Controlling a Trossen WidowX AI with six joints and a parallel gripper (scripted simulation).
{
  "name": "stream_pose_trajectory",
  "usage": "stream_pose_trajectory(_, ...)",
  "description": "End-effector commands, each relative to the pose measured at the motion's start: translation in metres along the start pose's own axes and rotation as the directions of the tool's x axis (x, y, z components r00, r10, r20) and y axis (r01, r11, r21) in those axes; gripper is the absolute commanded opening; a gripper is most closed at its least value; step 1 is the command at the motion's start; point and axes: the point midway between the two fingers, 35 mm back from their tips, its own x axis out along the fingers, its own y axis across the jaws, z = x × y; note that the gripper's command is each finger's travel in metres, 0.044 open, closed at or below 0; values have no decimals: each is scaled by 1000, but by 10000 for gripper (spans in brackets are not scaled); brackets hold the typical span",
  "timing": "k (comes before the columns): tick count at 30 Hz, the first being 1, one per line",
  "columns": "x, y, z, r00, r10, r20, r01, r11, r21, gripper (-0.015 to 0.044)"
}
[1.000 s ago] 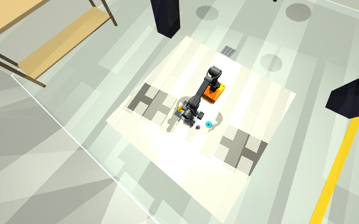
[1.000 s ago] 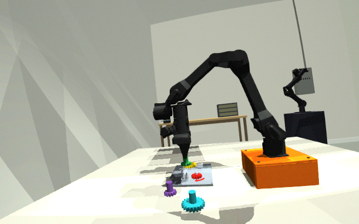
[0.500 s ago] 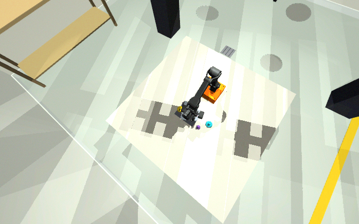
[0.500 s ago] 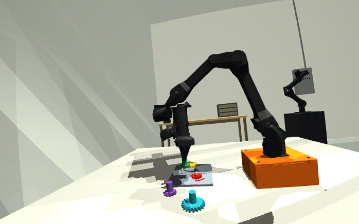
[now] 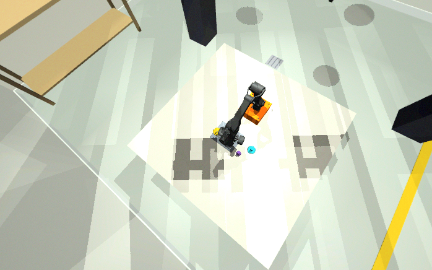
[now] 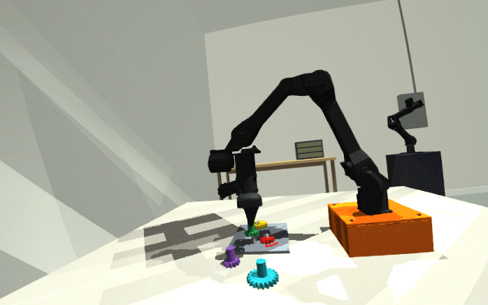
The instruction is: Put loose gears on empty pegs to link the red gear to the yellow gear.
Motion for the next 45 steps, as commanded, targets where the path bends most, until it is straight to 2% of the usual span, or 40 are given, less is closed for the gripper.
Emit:
stream_pose_trajectory(1, 9, 2, -4, 1000, 6, -12, -5, 996, 90, 0)
stream_pose_trajectory(9, 21, 1, -5, 1000, 6, -12, -3, 958, 286, 0)
stream_pose_trajectory(14, 13, 1, -4, 1000, 6, -12, -2, 955, 298, 0)
stream_pose_trajectory(20, 7, 1, -3, 1000, 6, -12, -4, 975, 222, 0)
stream_pose_trajectory(34, 8, 1, -5, 1000, 6, -12, -8, 989, -148, 0)
stream_pose_trajectory(40, 14, 1, -4, 1000, 6, -12, -8, 990, -138, 0)
stream_pose_trajectory(45, 15, 2, -4, 1000, 6, -12, -7, 998, -62, 0)
